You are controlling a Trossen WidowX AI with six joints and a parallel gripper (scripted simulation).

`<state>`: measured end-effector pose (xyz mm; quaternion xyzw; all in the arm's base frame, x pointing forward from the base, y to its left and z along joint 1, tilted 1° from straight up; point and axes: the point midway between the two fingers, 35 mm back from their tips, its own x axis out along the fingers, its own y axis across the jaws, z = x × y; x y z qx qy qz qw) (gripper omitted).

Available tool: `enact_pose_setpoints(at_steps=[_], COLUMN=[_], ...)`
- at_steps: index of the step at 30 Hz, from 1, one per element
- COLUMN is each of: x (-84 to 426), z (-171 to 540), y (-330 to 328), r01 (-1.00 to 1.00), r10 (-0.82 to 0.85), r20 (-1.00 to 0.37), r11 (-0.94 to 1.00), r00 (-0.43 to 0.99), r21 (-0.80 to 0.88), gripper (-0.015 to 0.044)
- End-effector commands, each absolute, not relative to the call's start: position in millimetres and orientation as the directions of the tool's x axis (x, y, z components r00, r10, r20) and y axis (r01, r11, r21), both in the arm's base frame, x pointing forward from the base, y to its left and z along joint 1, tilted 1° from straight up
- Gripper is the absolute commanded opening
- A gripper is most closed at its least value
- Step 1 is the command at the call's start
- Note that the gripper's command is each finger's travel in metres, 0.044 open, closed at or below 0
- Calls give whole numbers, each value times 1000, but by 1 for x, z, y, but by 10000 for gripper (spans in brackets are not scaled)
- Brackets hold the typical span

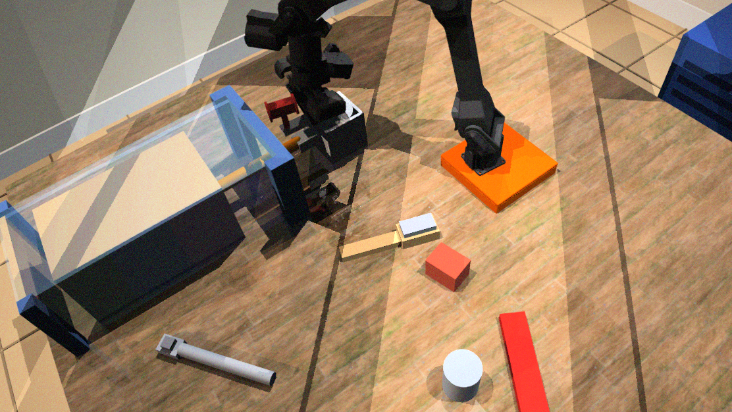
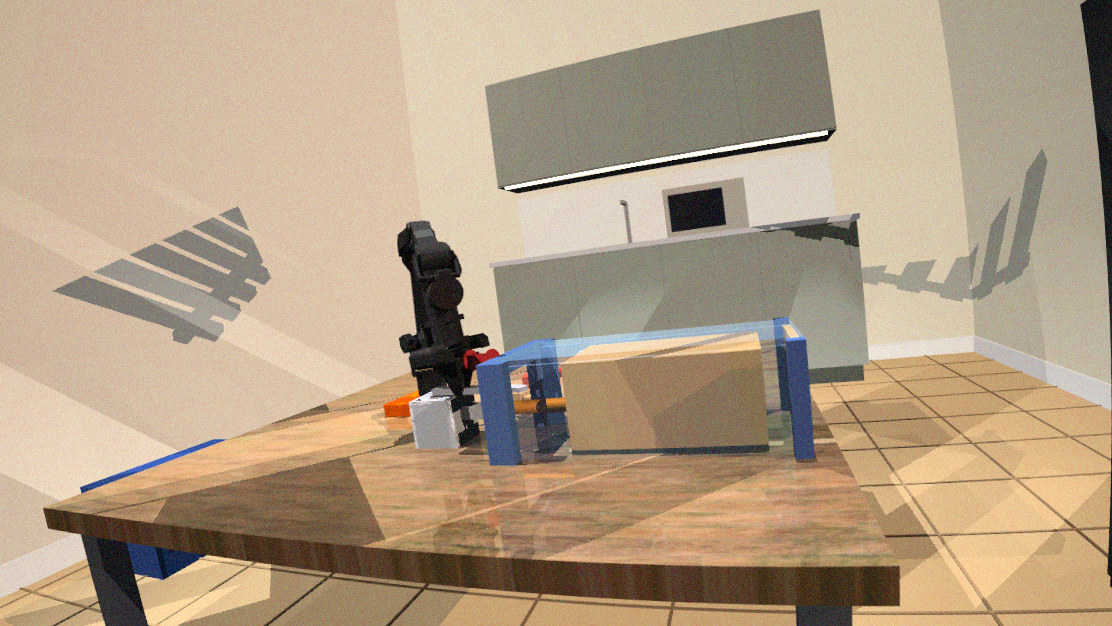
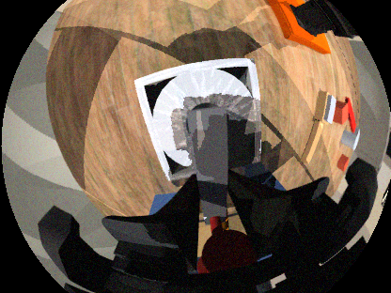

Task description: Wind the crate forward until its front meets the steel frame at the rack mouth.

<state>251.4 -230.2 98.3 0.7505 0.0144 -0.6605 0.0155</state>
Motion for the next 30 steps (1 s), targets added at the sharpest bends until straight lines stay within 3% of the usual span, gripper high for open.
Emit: enact_pose_setpoints(at_steps=[1,30], x=[251,252], z=[94,94], y=[-228,-232], r01=[75,-11], r10=[9,0], r20=[-993,-993], r11=[-997,-1000], r00=[121,122], r21=[0,-1], gripper=[0,0])
